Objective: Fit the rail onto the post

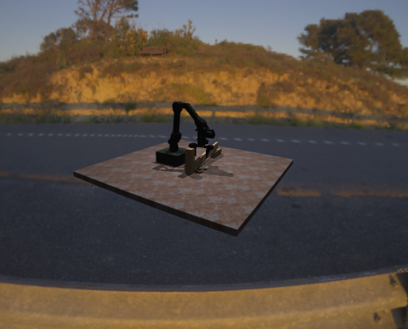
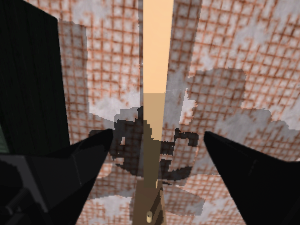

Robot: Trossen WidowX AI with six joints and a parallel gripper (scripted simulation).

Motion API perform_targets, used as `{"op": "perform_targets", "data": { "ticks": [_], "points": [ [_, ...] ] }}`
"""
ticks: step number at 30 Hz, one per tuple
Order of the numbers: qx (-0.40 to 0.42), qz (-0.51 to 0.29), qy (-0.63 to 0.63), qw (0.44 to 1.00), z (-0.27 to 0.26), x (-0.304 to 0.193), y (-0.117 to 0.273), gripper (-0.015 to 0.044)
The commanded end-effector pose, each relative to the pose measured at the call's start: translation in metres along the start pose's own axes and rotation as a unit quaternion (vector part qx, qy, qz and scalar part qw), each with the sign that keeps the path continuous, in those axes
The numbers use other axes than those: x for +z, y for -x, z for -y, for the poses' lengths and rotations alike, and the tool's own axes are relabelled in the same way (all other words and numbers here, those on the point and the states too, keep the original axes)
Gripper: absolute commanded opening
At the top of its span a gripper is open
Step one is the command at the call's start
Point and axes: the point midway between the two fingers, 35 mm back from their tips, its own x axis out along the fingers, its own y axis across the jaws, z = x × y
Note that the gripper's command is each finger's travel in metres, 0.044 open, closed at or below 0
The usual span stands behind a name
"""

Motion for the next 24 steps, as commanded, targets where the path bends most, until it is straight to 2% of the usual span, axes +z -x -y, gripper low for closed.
{"op": "perform_targets", "data": {
  "ticks": [1,24],
  "points": [
    [0.006,-0.001,0.000,1.000,-0.002,-0.001,-0.008,0.0440],
    [0.006,-0.001,0.000,1.000,-0.005,-0.003,-0.045,0.0440]
  ]
}}
